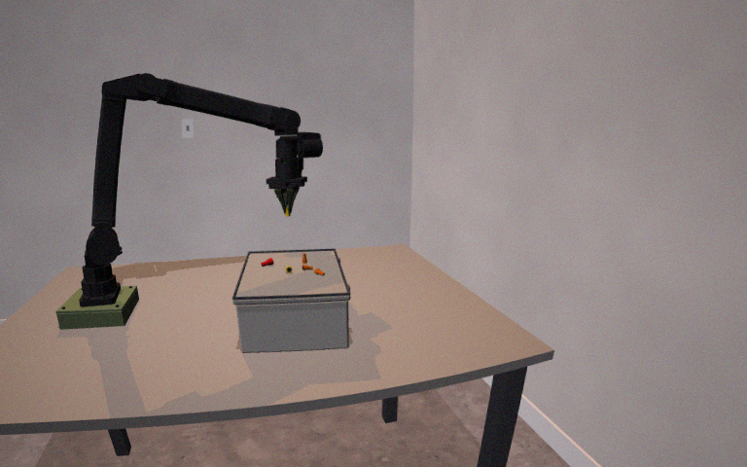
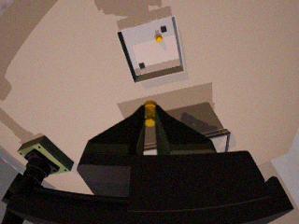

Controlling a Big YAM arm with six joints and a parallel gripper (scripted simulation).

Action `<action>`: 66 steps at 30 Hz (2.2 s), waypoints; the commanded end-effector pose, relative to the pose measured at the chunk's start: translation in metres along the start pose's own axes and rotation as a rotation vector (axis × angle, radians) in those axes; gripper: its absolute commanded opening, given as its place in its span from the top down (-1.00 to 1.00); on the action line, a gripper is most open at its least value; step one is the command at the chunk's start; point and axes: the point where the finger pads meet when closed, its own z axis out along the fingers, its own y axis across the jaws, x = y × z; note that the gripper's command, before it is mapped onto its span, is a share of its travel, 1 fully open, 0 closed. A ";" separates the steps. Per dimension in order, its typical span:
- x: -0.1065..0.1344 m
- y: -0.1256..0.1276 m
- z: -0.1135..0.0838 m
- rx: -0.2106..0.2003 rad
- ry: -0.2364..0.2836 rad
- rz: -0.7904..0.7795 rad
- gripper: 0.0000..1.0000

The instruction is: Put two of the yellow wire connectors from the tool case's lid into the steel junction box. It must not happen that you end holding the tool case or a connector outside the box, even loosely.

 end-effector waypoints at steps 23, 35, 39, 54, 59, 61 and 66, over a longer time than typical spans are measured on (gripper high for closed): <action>-0.006 -0.018 0.006 0.022 -0.014 0.031 0.83; -0.001 -0.010 0.047 0.003 0.001 0.028 0.83; -0.001 -0.009 0.054 0.002 0.002 0.028 0.83; -0.002 -0.005 0.111 0.000 0.004 0.021 0.83; -0.003 -0.005 0.122 -0.001 0.004 0.019 0.83; -0.003 -0.004 0.128 -0.001 0.004 0.018 0.83; -0.004 -0.003 0.144 -0.001 0.004 0.016 0.83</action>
